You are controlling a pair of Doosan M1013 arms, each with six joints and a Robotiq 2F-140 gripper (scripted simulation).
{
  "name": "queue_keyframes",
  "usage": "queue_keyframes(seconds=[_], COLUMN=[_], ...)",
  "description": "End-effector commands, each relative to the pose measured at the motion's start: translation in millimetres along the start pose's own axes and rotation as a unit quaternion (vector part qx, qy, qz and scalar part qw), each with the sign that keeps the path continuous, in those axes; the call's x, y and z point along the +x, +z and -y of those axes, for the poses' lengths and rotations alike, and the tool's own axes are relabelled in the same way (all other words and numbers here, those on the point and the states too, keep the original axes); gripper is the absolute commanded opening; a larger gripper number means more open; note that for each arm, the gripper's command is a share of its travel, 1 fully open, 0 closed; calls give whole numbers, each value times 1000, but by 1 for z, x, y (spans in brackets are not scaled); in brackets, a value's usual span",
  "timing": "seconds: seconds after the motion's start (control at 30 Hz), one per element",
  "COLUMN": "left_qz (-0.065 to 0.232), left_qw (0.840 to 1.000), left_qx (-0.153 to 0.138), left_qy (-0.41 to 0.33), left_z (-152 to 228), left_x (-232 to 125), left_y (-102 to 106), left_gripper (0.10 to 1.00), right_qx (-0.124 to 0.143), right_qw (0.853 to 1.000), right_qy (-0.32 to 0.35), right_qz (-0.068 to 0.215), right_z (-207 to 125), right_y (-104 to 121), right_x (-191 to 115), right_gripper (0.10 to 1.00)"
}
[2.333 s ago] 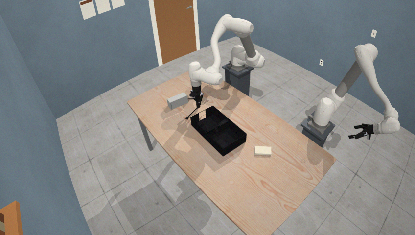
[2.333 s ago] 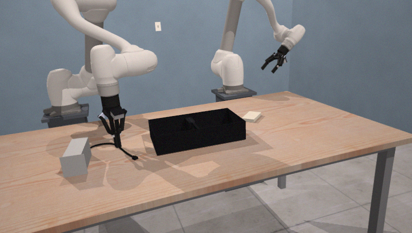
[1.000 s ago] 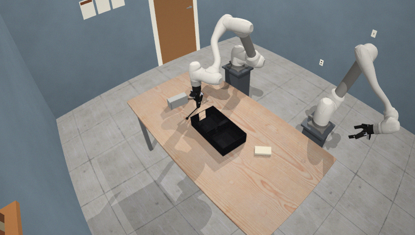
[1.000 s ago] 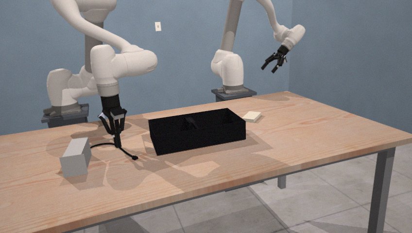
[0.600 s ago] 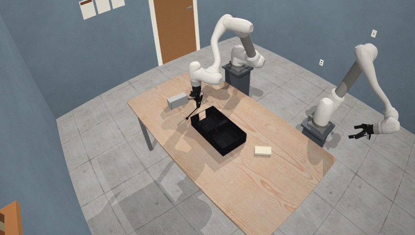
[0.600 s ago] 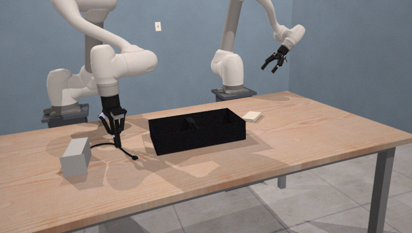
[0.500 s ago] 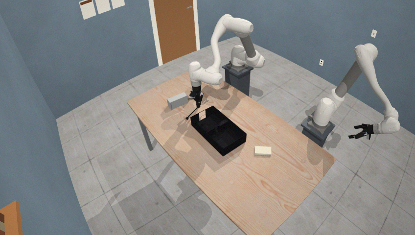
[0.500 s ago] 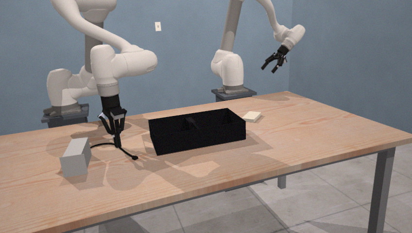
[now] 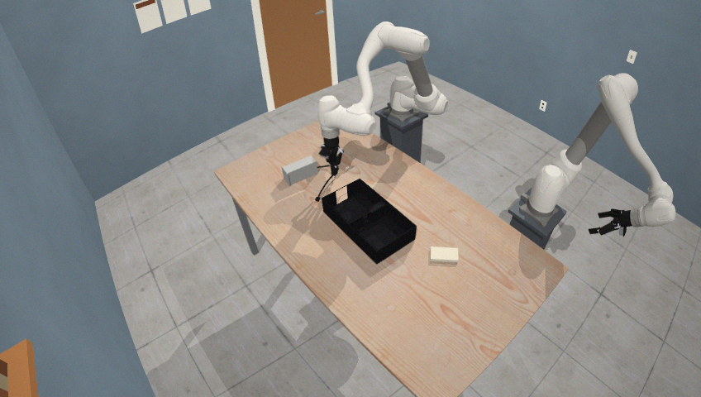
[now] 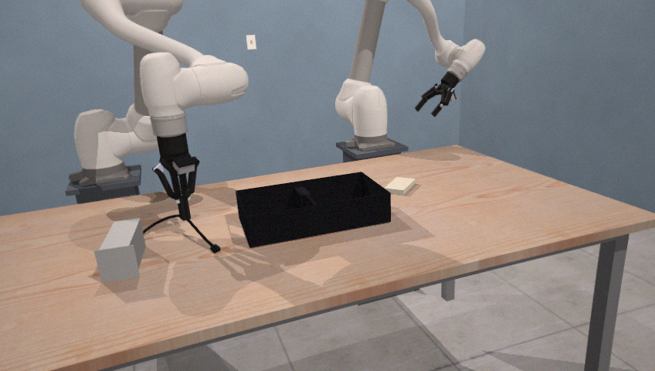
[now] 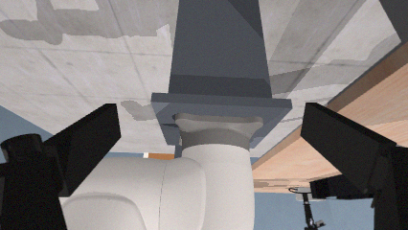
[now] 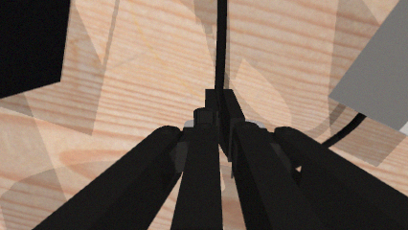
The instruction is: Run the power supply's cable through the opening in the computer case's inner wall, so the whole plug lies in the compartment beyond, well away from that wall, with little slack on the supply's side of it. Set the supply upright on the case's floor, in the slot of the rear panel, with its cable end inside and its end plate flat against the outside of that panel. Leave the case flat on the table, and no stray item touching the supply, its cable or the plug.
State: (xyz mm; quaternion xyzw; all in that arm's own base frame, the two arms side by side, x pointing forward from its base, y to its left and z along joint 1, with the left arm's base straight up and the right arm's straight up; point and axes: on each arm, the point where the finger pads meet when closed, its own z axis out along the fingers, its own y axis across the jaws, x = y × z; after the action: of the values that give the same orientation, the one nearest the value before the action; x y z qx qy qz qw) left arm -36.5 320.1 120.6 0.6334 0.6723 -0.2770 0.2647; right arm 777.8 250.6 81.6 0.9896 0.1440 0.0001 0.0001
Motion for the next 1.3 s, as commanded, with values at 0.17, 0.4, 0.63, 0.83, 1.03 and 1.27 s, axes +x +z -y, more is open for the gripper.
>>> queue_keyframes(seconds=[0.17, 0.4, 0.63, 0.83, 1.03, 1.27], left_qz=[0, 0, 0, 0, 0, 0], left_qw=[1000, 1000, 1000, 1000, 1000, 1000], left_qx=[0, 0, 0, 0, 0, 0], left_qy=[0, 0, 0, 0, 0, 0], left_z=[0, 0, 0, 0, 0, 0], left_x=[0, 0, 0, 0, 0, 0], left_y=[0, 0, 0, 0, 0, 0], left_gripper=[1000, 1000, 1000, 1000, 1000, 1000], right_qx=[0, 0, 0, 0, 0, 0], right_qw=[1000, 1000, 997, 987, 977, 968], right_qy=[0, -8, -75, -164, -214, -250], right_qz=[-1, -1, -1, -1, -1, -1], right_z=[0, 0, 3, 7, 9, 11], right_y=[-14, -15, -17, -21, -23, -24], right_x=[0, -1, -16, -36, -48, -56], right_gripper=[99, 99, 99, 99, 99, 99])
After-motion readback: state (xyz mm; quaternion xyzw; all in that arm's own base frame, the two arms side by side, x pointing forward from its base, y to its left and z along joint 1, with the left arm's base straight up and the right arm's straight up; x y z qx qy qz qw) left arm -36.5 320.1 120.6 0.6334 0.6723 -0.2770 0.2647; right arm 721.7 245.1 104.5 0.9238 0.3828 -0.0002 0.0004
